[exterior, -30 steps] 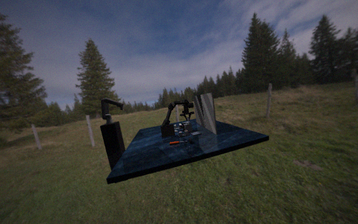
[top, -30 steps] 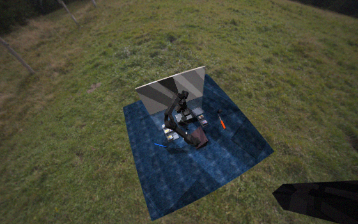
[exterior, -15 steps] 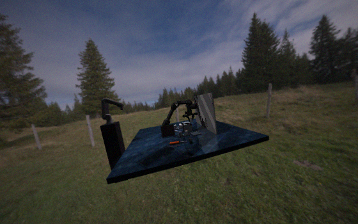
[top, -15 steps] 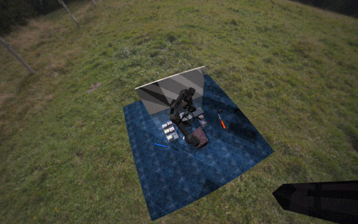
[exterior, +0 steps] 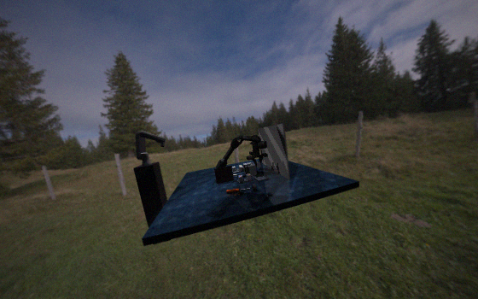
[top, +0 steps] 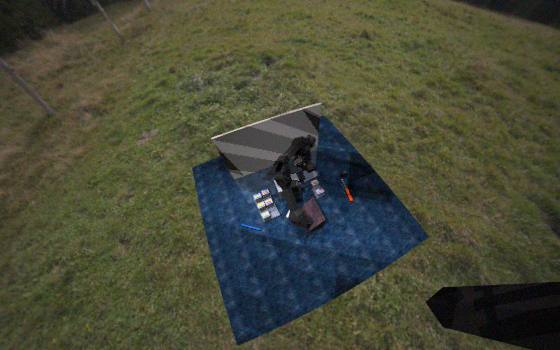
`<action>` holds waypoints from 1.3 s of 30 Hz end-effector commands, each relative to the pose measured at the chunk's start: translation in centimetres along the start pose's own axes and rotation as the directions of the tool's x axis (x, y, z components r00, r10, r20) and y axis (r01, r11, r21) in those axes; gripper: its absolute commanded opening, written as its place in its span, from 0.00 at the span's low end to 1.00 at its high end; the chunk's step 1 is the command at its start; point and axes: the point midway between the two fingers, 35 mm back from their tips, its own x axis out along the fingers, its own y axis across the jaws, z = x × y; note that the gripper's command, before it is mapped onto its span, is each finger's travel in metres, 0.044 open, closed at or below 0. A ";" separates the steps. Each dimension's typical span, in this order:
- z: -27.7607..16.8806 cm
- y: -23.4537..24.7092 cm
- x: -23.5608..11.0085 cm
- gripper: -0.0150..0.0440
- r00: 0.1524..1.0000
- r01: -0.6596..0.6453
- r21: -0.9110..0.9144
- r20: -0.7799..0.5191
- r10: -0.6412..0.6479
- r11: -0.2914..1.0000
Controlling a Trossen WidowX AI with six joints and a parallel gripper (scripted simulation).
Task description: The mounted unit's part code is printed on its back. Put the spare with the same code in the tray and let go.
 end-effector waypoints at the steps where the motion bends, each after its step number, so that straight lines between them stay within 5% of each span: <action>1: -2.3 0.1 0.7 0.25 1.000 0.001 -0.020 0.001 -0.001 1.000; 39: -3.2 0.0 3.2 0.25 1.000 0.001 -0.026 0.003 -0.001 1.000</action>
